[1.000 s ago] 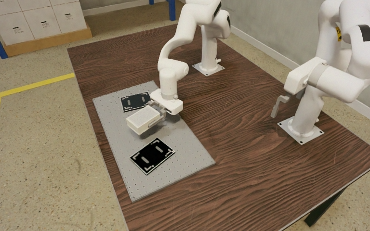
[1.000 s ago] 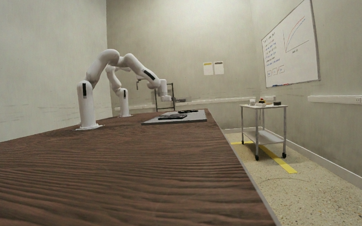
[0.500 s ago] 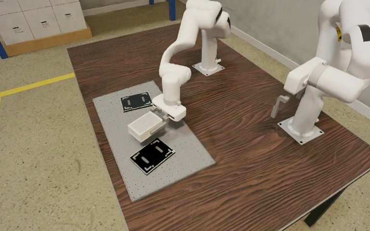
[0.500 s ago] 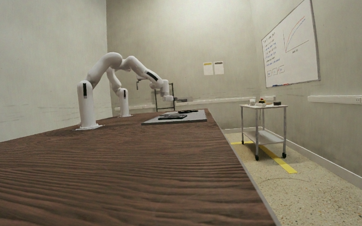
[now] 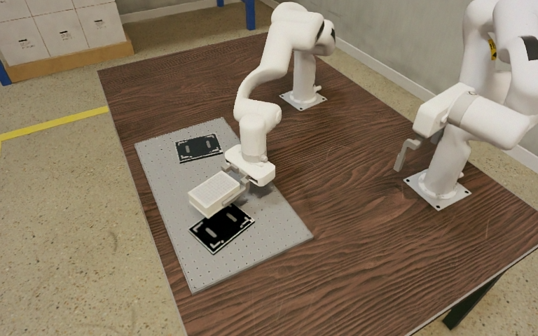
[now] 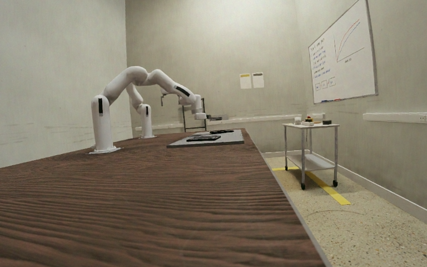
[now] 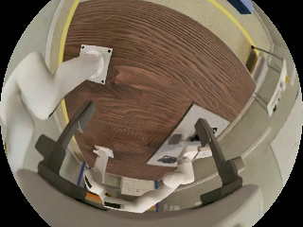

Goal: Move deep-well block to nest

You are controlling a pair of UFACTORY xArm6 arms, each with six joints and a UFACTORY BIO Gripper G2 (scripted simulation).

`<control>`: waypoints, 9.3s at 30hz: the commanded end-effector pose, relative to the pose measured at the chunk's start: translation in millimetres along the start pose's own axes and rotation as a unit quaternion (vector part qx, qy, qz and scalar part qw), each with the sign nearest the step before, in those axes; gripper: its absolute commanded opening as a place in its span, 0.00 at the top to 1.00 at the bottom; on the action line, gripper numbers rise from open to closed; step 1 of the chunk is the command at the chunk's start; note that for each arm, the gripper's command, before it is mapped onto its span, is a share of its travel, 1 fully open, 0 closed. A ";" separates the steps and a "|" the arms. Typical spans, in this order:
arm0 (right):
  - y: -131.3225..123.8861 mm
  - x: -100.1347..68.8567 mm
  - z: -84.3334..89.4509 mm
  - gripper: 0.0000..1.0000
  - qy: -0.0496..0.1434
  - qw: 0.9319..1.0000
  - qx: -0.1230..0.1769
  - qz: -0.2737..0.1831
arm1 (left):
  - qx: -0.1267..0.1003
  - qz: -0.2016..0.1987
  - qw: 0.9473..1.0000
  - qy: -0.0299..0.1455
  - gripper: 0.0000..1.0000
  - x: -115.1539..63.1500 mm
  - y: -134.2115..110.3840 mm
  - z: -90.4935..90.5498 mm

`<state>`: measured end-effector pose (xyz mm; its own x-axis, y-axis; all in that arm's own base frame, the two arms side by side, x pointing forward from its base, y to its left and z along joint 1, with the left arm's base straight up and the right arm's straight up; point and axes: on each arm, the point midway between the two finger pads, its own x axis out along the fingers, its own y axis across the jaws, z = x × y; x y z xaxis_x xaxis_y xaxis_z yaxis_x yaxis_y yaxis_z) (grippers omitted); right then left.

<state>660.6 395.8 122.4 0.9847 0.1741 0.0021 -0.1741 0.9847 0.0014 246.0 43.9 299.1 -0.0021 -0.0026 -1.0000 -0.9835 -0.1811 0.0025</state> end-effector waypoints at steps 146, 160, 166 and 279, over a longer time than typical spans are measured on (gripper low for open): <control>32.1 18.7 -64.5 1.00 -0.001 1.000 0.001 -0.001 | 0.000 -0.001 1.000 -0.001 0.00 -0.9 -0.5 0.3; 32.1 18.7 -64.5 1.00 -0.001 1.000 0.001 -0.001 | 0.000 -0.001 1.000 -0.001 0.00 -0.9 -0.5 0.3; 32.0 18.6 -65.3 1.00 -0.001 1.000 0.001 -0.001 | 0.000 -0.001 1.000 -0.001 0.00 -0.9 -0.5 0.3; 32.1 18.7 -62.1 0.63 -0.001 1.000 0.001 -0.001 | 0.000 -0.001 1.000 -0.001 0.00 -0.9 -0.5 0.3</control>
<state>672.5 429.9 49.5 0.9850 0.1726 -0.0003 -0.1726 0.9850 -0.0002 246.0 43.9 299.1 -0.0021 -0.0026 -1.0000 -0.9835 -0.1811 0.0025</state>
